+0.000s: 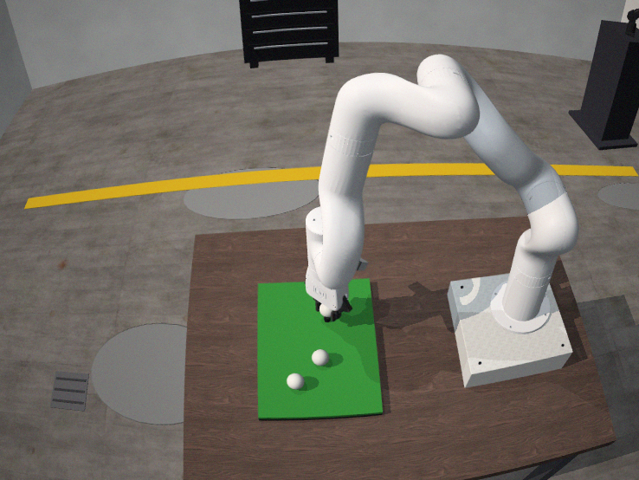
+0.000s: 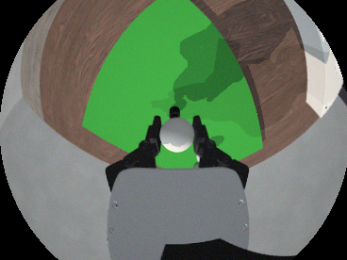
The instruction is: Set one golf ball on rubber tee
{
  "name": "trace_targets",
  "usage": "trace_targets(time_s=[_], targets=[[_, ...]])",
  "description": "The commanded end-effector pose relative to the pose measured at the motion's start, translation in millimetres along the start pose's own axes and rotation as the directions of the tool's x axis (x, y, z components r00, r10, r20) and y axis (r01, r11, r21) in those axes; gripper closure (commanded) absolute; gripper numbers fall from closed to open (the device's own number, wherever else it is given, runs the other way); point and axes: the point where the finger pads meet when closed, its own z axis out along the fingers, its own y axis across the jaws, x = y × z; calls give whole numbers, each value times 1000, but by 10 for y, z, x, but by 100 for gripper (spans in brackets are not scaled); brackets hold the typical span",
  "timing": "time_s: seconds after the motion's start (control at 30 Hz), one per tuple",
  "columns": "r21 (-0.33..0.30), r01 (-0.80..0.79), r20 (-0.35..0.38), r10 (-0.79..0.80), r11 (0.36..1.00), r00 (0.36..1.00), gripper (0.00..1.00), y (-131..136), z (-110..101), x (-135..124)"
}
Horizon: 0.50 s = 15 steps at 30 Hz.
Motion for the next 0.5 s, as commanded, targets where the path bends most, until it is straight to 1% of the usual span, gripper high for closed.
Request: trace_targets(time_s=[0.0,0.23,0.47], targets=[[3,-1,1,1,1000,1000,100,-14,11,-8],[4,-1,-1,1,1000,1000,100,-27,105,-12],[5,-1,-1,1,1000,1000,100,-33,149,-13]])
